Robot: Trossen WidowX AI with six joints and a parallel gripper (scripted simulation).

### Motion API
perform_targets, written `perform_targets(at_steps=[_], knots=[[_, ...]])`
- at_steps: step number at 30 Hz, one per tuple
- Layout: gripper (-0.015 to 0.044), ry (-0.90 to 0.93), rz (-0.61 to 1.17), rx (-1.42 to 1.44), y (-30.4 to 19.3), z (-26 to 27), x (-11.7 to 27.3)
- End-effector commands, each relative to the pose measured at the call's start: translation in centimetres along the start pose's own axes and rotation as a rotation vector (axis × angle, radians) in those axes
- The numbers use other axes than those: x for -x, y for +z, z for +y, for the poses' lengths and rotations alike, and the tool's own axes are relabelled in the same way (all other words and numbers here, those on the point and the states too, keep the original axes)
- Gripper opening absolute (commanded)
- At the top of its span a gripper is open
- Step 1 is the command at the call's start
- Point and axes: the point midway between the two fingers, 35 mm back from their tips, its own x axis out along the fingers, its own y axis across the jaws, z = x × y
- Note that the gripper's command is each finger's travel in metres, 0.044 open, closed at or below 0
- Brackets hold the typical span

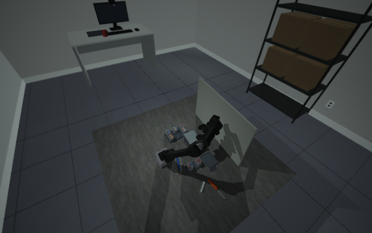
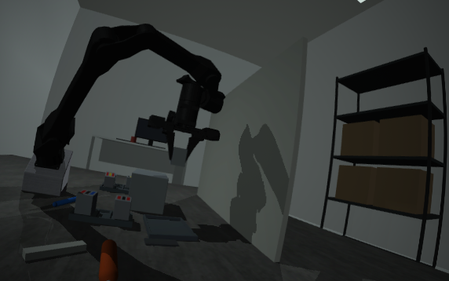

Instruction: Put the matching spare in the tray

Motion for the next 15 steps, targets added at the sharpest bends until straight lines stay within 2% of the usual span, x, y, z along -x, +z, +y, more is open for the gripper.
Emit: perform_targets(at_steps=[1, 6, 15], knots=[[0.0000, -0.011, 0.018, -0.007, -4.1, 0.2, 0.2], [0.0000, -0.005, 0.043, -0.011, -8.2, 1.1, 0.1], [0.0000, -0.005, 0.044, -0.012, -8.3, 1.0, -0.1]])
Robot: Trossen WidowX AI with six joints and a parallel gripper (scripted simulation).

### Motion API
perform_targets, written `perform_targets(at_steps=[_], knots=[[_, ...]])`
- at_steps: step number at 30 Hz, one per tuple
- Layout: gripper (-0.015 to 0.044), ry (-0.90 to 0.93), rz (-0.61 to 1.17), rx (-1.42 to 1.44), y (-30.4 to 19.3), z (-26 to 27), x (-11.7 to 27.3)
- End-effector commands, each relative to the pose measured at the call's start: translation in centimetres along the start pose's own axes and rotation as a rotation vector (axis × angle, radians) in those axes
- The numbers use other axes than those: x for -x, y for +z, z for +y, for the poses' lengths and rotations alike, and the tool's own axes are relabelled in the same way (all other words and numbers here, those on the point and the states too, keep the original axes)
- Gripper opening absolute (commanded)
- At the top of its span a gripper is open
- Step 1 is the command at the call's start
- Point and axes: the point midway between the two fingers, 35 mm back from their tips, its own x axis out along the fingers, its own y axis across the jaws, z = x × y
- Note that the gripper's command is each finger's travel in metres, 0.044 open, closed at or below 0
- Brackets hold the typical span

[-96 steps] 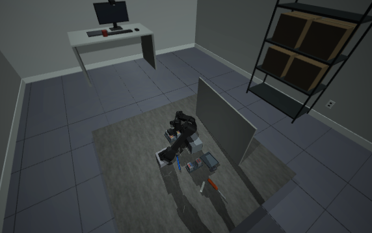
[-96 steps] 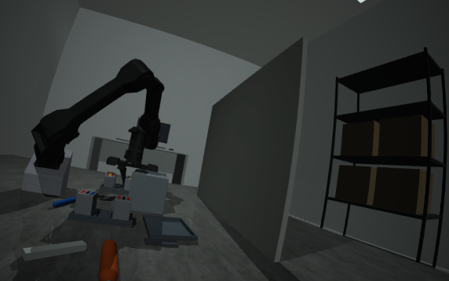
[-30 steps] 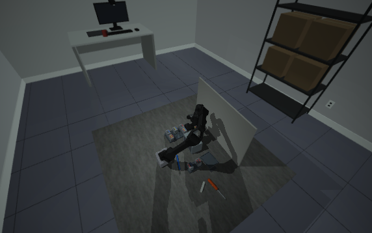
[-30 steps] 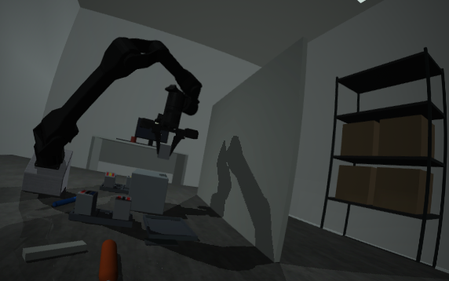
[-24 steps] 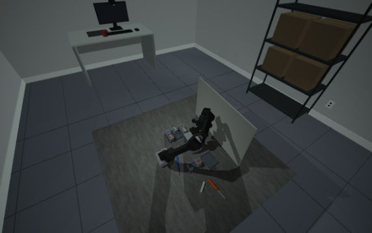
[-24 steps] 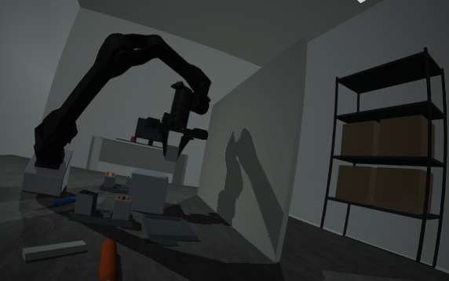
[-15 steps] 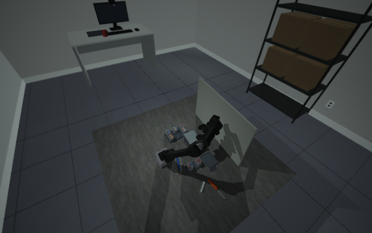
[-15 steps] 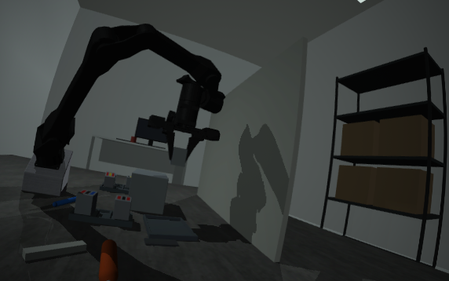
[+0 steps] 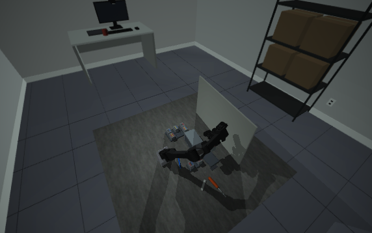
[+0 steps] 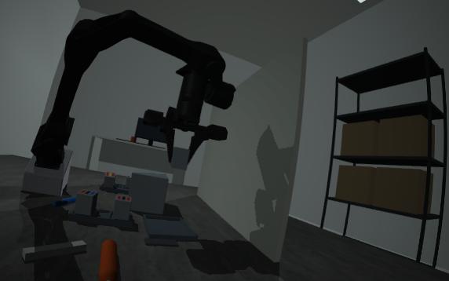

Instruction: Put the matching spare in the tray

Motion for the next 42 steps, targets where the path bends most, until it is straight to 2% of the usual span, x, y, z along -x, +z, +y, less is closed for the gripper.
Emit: perform_targets(at_steps=[1, 42], knots=[[0.0000, -0.006, 0.004, 0.002, -0.3, 0.0, -0.1], [0.0000, -0.005, -0.005, 0.000, 0.0, -0.5, -3.3]])
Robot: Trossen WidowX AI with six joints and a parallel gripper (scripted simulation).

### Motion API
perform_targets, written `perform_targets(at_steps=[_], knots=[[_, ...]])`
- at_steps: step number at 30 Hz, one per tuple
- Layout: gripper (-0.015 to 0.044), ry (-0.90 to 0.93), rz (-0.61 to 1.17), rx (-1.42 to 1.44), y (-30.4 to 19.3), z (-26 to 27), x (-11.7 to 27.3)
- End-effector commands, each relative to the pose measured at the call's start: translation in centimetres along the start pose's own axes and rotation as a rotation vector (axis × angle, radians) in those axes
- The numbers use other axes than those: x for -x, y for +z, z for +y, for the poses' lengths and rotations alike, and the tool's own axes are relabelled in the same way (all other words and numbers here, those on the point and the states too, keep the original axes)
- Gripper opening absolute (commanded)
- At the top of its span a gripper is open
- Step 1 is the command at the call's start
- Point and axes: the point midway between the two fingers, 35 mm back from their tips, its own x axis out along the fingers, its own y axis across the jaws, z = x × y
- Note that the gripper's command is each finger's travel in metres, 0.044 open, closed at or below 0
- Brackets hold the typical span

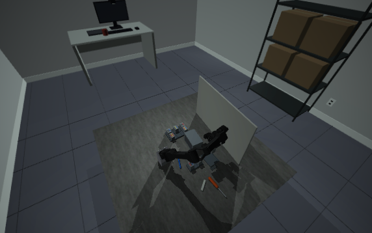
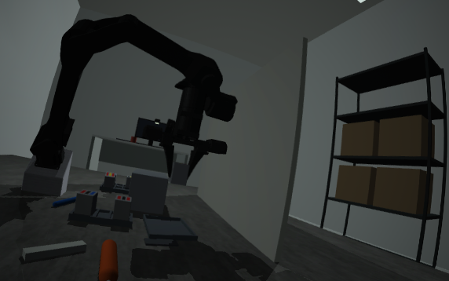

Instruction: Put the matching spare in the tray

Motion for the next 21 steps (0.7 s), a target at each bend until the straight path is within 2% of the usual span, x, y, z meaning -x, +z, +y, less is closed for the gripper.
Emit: perform_targets(at_steps=[1, 21], knots=[[0.0000, -0.005, 0.001, 0.002, -0.1, 0.0, -0.2], [0.0000, -0.006, 0.000, 0.001, 0.0, -0.2, -1.8]])
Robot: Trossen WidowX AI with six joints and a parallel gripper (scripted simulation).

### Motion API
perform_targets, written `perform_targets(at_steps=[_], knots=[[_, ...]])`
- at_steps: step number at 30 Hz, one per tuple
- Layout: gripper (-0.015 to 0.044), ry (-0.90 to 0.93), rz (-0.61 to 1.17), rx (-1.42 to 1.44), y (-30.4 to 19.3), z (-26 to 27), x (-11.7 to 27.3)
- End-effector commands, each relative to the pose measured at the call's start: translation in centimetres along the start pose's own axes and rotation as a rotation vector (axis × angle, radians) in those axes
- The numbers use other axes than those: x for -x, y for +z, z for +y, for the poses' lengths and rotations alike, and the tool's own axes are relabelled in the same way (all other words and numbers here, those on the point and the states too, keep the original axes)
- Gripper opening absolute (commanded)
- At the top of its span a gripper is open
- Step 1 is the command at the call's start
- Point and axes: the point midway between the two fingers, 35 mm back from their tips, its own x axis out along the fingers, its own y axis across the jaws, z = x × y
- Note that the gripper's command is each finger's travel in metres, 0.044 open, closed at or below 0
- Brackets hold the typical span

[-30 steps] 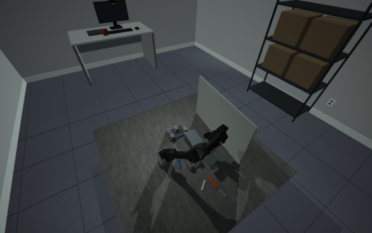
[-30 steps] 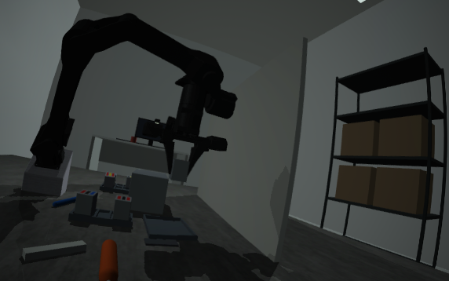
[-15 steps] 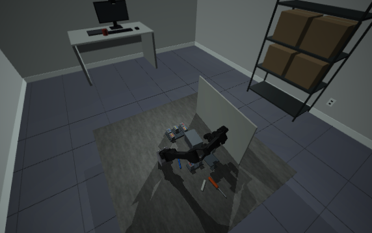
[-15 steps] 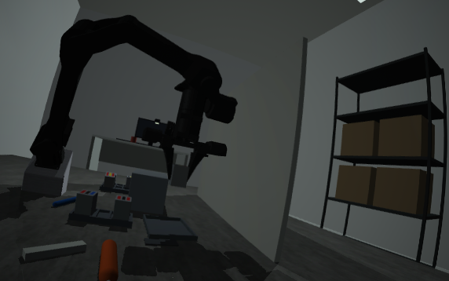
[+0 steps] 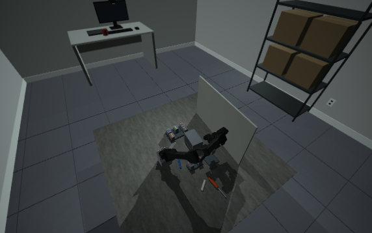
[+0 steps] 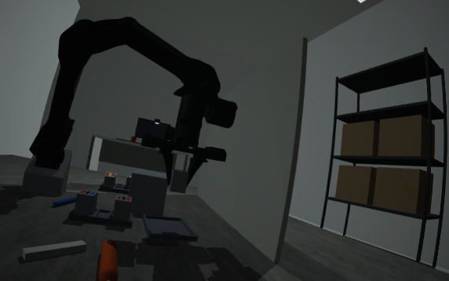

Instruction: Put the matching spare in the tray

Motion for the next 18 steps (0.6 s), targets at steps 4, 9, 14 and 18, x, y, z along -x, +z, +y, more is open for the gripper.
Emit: perform_targets(at_steps=[4, 9, 14, 18], knots=[[0.0000, -0.005, 0.000, 0.001, -0.1, 0.0, -0.4], [0.0000, -0.005, 0.000, 0.001, -0.1, 0.0, -0.8], [0.0000, -0.005, 0.000, 0.001, -0.1, -0.1, -1.2], [0.0000, -0.006, 0.000, 0.001, -0.1, -0.1, -1.6]])
